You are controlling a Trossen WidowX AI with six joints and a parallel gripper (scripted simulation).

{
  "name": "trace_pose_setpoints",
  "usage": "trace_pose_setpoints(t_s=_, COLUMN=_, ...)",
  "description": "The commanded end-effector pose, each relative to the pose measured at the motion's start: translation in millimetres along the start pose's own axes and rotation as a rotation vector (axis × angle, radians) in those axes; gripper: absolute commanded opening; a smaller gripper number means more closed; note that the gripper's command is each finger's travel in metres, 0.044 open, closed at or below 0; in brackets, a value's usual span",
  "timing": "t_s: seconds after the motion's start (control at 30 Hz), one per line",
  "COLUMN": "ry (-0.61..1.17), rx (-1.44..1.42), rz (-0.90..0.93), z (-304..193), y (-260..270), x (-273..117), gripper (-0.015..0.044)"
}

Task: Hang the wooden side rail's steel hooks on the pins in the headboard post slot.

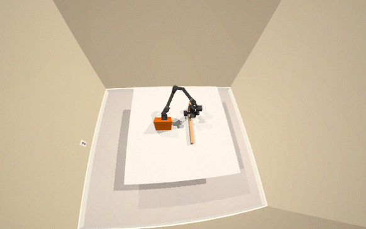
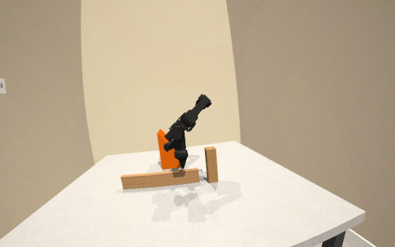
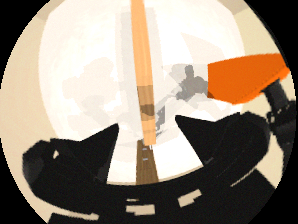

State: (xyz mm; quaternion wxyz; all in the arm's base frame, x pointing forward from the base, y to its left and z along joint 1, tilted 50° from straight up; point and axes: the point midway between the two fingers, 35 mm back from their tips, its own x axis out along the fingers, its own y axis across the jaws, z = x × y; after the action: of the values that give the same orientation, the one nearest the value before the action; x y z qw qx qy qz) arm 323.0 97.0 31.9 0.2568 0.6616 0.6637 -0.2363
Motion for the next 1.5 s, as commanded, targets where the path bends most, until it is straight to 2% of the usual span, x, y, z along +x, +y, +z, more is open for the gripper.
trace_pose_setpoints(t_s=0.0, ry=0.005, rx=0.013, rz=-0.009, z=0.6, y=-3.0, x=12.6, gripper=0.044)
trace_pose_setpoints(t_s=1.47, ry=0.008, rx=0.013, rz=-0.01, z=-0.2, y=-3.9, x=77.6, gripper=0.044)
